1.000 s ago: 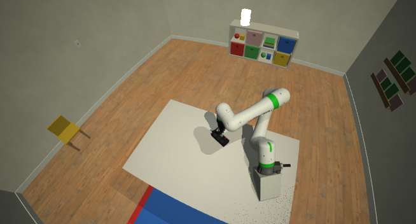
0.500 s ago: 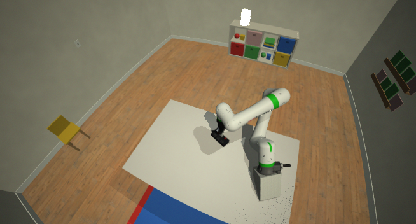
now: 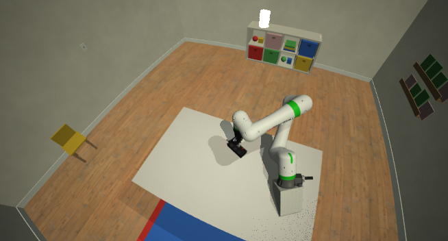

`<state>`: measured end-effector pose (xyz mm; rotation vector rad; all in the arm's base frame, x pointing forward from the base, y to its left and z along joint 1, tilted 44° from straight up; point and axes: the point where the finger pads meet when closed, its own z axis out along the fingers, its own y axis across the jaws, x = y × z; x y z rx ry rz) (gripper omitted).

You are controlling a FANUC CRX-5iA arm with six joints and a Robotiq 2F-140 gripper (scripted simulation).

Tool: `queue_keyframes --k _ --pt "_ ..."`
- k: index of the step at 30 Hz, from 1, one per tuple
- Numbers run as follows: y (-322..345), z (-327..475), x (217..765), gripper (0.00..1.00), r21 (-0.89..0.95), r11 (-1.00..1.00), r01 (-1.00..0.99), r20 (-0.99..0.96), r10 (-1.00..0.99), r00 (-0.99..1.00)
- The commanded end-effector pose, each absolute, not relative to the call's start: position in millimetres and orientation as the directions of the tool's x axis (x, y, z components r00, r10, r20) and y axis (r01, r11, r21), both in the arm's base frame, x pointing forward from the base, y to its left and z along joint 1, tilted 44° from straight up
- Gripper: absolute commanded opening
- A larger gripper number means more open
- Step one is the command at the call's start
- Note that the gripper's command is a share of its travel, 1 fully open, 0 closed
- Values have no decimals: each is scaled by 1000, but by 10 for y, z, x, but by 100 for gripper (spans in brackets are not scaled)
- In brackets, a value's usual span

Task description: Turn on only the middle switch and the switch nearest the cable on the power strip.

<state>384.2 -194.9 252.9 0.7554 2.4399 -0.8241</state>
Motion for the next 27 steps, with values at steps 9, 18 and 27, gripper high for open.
queue_keyframes --k 9,18,27 --pt "-1949 2529 3844 0 -405 671 621 -566 349 -747" --pt "-1968 2508 3851 0 -405 671 621 -566 349 -747" --pt "-1990 2484 3859 0 -405 671 621 -566 349 -747"
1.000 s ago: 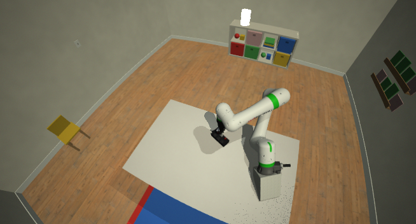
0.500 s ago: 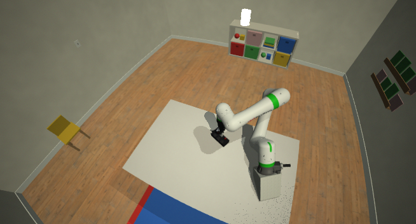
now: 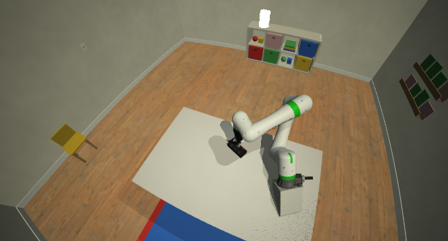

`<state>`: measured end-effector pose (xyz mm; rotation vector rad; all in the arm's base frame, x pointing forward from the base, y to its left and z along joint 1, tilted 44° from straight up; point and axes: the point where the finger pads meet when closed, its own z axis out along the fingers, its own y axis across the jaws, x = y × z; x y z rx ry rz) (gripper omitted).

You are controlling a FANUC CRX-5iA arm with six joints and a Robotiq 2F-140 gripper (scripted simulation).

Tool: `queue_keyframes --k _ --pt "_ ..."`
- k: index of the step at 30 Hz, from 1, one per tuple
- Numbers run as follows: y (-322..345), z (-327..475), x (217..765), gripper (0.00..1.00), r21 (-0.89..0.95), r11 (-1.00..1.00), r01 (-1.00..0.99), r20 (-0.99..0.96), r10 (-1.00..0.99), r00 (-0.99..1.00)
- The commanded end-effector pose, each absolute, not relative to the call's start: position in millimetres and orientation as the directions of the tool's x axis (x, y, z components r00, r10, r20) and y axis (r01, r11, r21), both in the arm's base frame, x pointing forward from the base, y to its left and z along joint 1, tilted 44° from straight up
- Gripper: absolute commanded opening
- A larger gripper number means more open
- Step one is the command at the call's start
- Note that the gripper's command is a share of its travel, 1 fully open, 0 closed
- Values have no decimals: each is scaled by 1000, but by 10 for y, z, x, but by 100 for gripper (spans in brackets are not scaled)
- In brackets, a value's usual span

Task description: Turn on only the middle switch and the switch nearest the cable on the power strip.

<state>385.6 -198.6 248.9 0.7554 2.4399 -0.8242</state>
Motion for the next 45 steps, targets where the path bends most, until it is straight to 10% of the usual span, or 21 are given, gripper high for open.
queue_keyframes --k 1,45 --pt "-1993 2481 3860 0 -405 671 621 -566 349 -747" --pt "-1790 2703 3786 0 -405 671 621 -566 349 -747"
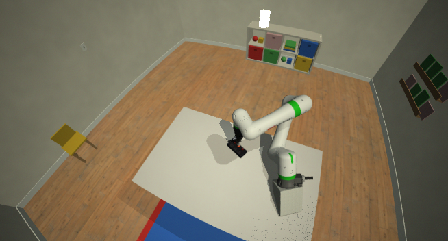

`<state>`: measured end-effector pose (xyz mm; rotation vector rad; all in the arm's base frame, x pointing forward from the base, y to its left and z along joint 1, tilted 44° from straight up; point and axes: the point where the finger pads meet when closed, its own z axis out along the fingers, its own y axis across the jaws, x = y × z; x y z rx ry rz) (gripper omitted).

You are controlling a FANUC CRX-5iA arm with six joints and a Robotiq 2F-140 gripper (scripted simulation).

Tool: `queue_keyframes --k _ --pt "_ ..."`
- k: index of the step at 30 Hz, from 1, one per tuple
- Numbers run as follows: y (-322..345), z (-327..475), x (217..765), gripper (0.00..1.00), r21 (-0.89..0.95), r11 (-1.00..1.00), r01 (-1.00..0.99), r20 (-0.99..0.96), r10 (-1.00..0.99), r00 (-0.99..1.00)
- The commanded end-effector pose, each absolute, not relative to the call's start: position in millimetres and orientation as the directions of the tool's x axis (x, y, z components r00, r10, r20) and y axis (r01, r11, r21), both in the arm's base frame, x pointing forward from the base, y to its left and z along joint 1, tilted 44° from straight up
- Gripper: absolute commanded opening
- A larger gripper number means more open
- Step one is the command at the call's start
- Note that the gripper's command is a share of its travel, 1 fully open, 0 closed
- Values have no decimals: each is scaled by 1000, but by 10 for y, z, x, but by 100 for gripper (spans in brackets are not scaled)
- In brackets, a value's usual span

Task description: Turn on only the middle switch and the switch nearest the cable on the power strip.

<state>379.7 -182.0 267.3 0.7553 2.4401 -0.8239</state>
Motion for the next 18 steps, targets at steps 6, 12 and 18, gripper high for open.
queue_keyframes --k 6,12,18 --pt "-1752 2745 3772 0 -405 671 621 -566 349 -747" --pt "-1751 2747 3772 0 -405 671 621 -566 349 -747" --pt "-1751 2747 3772 0 -405 671 621 -566 349 -747"
